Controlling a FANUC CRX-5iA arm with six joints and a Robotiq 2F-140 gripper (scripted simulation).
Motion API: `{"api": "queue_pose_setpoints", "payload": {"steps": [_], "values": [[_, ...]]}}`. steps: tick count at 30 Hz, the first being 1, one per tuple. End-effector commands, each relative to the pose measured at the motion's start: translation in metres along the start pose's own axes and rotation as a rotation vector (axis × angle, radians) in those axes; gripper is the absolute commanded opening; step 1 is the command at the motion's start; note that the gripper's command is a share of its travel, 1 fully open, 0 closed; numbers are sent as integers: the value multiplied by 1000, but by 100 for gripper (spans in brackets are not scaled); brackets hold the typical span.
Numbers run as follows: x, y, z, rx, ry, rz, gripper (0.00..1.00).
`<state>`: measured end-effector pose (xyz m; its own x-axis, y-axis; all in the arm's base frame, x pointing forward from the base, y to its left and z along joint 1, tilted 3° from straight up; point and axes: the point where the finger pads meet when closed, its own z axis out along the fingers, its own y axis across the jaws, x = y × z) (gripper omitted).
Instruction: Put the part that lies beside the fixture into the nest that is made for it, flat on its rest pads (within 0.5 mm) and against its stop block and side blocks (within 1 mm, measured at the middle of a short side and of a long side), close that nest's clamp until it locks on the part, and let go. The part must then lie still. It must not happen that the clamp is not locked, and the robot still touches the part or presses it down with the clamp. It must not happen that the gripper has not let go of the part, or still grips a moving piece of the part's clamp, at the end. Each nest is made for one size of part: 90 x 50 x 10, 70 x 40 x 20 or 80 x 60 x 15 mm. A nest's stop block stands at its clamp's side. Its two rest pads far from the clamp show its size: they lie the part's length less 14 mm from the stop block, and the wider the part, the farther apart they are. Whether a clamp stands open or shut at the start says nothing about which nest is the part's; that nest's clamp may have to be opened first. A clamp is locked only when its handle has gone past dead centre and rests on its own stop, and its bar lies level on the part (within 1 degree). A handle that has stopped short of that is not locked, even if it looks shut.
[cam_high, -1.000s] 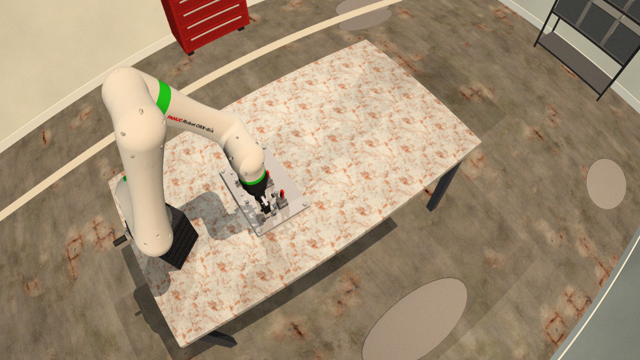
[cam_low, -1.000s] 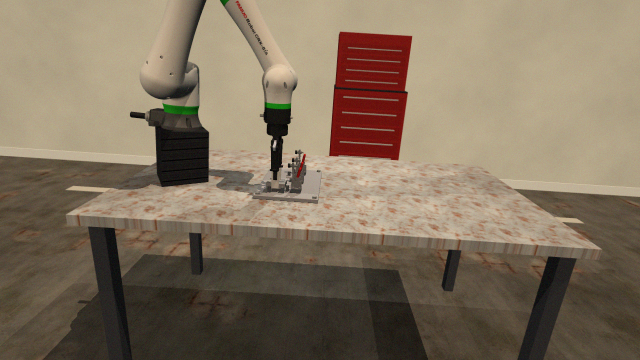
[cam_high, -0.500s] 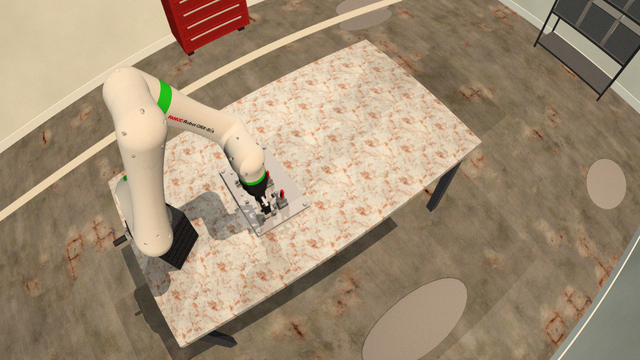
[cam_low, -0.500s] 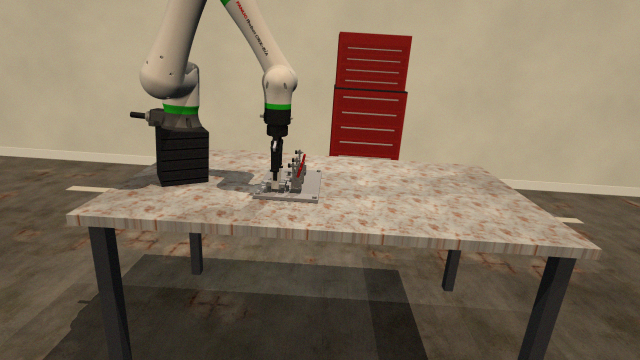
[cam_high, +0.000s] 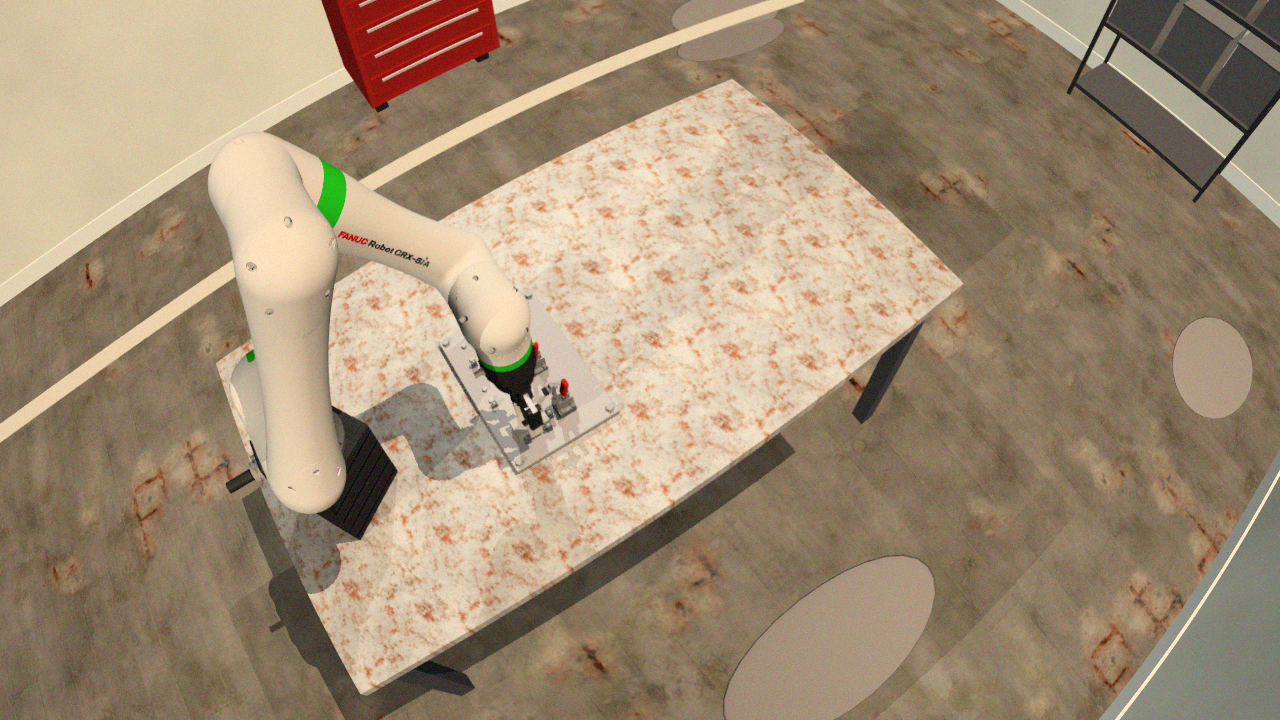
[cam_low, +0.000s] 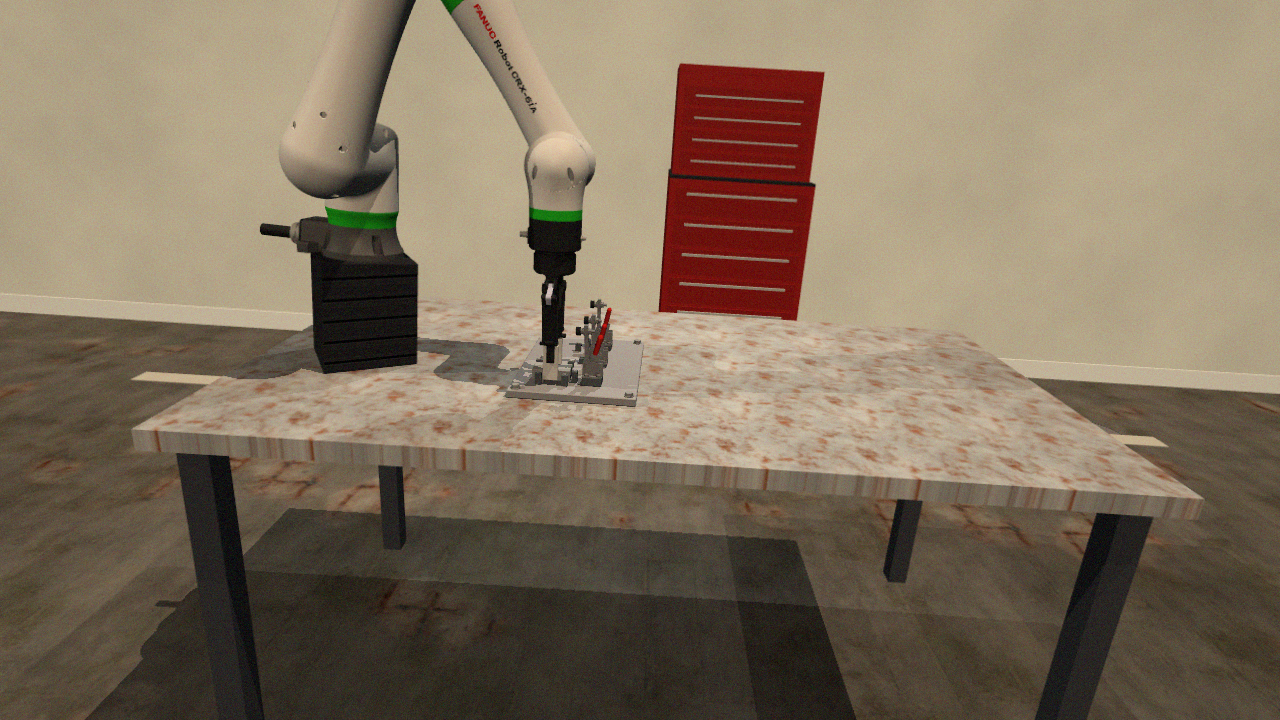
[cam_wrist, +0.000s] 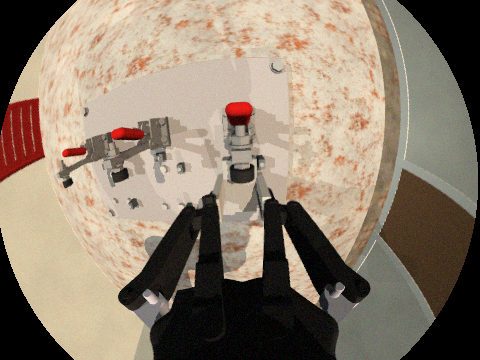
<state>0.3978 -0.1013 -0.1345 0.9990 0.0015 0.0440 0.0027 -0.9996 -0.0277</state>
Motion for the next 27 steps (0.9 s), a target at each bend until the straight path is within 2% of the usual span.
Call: {"api": "queue_pose_setpoints", "payload": {"steps": [1, 27], "values": [[0, 0, 0, 0, 0, 0, 0], [2, 2, 0, 0, 0, 0, 0]]}}
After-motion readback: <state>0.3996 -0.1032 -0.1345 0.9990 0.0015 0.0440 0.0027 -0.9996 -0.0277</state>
